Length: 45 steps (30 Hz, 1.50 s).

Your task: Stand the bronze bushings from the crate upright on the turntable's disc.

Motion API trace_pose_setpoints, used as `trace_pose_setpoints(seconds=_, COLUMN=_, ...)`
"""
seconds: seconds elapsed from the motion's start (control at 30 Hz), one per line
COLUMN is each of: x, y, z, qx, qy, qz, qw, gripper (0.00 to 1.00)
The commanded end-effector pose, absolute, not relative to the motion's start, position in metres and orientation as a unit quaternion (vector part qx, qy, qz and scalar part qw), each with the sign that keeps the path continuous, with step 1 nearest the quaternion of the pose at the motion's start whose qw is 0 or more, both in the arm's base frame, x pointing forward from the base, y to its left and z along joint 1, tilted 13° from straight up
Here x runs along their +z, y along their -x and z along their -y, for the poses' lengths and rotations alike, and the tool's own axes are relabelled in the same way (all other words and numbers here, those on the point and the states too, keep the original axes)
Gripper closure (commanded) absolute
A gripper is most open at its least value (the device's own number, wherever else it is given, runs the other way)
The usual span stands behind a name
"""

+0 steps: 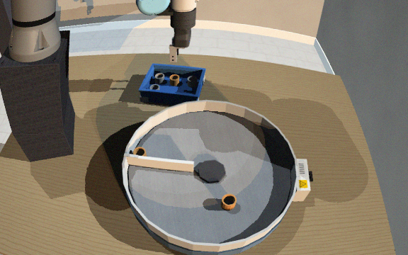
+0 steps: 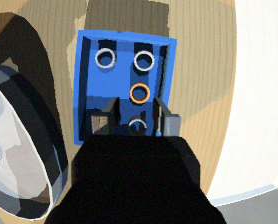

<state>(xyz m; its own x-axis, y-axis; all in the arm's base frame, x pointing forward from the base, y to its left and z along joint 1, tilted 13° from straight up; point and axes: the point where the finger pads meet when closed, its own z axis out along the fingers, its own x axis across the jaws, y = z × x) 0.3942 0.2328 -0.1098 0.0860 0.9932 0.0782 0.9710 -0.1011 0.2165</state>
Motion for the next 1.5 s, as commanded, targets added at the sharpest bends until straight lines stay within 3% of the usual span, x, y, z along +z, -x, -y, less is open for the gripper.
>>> trace_pose_setpoints(seconds=0.0, x=-0.1092, y=-0.3944, z=-0.2385, qx=0.102, qy=-0.735, qz=-0.668, qw=0.055, gripper=0.24)
trace_pose_setpoints(seconds=1.47, x=-0.1140, y=-0.3956, z=-0.2389, qx=0.102, qy=-0.735, qz=-0.668, qw=0.055, gripper=0.24)
